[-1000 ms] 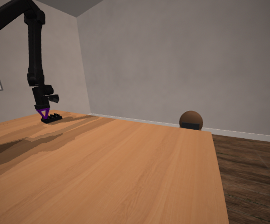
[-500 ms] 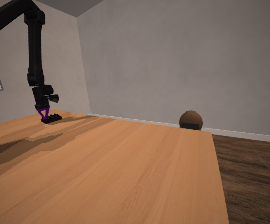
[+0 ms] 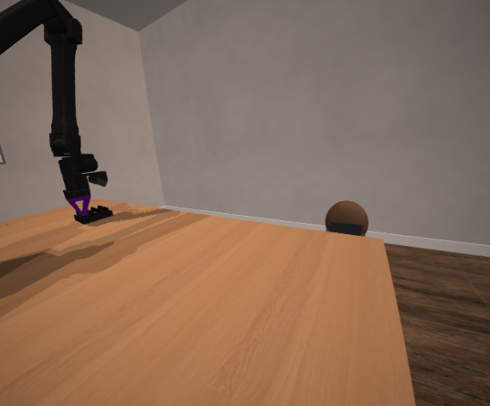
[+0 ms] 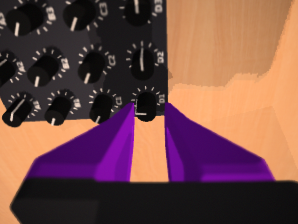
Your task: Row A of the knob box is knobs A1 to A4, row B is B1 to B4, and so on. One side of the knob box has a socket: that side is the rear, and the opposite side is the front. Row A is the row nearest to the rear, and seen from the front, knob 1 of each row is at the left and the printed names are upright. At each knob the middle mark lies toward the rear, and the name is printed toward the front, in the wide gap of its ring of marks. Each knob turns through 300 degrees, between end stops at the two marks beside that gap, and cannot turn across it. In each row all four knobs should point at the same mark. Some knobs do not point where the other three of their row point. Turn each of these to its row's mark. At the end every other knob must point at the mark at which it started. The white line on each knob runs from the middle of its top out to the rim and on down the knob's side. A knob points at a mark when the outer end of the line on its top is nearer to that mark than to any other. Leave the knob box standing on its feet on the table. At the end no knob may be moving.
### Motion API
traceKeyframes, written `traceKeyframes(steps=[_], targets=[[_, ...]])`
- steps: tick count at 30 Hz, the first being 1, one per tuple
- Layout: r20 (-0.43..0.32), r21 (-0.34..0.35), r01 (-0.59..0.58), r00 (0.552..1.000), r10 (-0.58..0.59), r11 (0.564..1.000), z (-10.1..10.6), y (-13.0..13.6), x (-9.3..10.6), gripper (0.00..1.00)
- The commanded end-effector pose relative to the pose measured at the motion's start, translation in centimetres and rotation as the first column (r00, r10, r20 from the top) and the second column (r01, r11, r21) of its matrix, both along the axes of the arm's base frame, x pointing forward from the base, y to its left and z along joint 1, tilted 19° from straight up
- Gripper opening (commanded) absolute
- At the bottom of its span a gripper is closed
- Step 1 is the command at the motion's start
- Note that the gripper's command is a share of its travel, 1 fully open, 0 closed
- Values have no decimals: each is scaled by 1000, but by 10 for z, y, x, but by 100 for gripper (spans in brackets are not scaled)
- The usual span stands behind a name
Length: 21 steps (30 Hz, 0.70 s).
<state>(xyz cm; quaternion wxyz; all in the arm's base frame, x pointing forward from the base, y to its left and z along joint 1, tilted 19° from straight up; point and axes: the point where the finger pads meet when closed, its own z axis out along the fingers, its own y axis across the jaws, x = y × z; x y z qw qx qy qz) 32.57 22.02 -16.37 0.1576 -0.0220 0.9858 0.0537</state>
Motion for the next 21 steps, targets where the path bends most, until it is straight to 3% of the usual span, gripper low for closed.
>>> traceKeyframes(steps=[1, 17, 21], targets=[[-2, -2, 21, 1000, -21, 1000, -4, -4, 2, 19], [-9, -7, 21, 1000, -21, 1000, -4, -5, -1, 19], [4, 3, 16, 1000, -16, 1000, 12, -3, -2, 19]])
